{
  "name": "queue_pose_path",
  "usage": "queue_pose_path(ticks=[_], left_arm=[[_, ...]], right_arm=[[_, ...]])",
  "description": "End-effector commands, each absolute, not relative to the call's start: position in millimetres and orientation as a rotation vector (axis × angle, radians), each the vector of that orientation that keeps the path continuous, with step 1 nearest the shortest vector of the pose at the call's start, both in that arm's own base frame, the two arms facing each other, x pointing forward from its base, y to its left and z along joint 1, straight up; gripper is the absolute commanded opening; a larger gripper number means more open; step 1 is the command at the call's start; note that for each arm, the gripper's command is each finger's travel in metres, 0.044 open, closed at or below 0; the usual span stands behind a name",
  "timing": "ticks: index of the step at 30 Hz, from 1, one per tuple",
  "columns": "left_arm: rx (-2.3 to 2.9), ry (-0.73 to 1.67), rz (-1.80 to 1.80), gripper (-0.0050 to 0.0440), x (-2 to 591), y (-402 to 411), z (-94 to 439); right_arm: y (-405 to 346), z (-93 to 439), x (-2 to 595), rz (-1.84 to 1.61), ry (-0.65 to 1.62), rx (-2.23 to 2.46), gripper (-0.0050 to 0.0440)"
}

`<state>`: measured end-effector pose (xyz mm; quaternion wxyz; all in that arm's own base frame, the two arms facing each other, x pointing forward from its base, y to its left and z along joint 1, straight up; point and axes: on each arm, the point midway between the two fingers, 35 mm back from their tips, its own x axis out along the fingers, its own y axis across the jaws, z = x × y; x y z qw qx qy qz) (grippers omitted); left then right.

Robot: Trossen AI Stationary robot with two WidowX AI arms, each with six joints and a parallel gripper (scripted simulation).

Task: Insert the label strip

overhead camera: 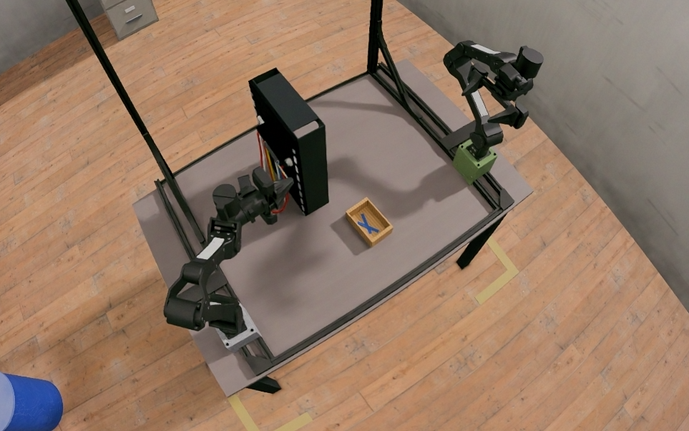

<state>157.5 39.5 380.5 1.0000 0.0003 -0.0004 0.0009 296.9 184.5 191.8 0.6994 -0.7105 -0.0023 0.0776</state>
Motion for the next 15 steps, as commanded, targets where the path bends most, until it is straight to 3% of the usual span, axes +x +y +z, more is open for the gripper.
queue_pose_path(ticks=[1,15], left_arm=[[0.006,-0.001,0.000,0.0440,157.4,39.5,383.7],[0.006,-0.001,0.000,0.0440,157.4,39.5,383.7]], right_arm=[[185.9,208.4,299.4,0.150,-0.030,-1.553,-0.0050],[186.8,211.0,300.5,0.149,-0.030,-1.553,-0.0050]])
